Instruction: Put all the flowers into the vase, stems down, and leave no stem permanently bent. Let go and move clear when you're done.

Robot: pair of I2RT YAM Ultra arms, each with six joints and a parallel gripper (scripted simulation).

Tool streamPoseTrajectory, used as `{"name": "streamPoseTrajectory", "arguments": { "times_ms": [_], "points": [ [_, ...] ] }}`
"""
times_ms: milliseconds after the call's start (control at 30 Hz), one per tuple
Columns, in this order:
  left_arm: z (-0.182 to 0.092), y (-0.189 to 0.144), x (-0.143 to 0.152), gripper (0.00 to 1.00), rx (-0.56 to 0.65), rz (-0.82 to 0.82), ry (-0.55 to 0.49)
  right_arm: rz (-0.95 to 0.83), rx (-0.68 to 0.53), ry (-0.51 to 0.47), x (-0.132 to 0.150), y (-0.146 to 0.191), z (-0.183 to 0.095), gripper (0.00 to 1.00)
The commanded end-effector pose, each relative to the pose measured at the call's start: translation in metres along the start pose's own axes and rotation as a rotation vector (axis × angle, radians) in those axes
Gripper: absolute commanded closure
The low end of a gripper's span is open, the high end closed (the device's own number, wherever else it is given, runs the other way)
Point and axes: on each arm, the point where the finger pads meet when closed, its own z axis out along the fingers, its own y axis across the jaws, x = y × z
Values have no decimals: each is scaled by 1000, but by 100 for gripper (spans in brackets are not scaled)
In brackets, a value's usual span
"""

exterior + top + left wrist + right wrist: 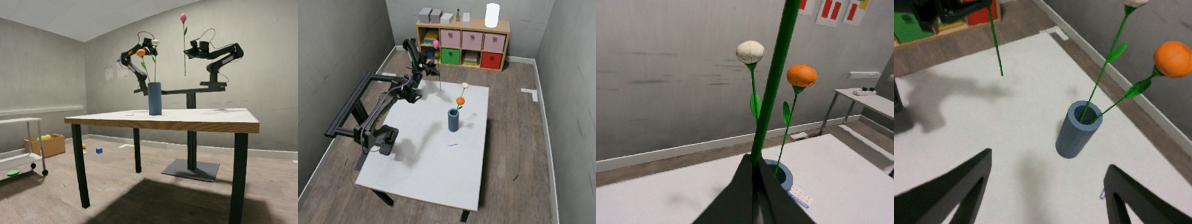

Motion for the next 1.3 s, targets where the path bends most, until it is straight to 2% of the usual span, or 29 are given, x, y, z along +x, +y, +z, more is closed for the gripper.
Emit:
{"name": "streamPoseTrajectory", "arguments": {
  "times_ms": [0,900,1267],
  "points": [
    [0,-3,2,100,6,11,2,33,20,-61,-10,-4,-5,30],
    [2,-9,3,100,11,14,9,29,28,-54,-6,-4,-3,30],
    [4,-12,-7,100,13,5,-13,29,28,-54,-6,-4,-3,30]
  ]
}}
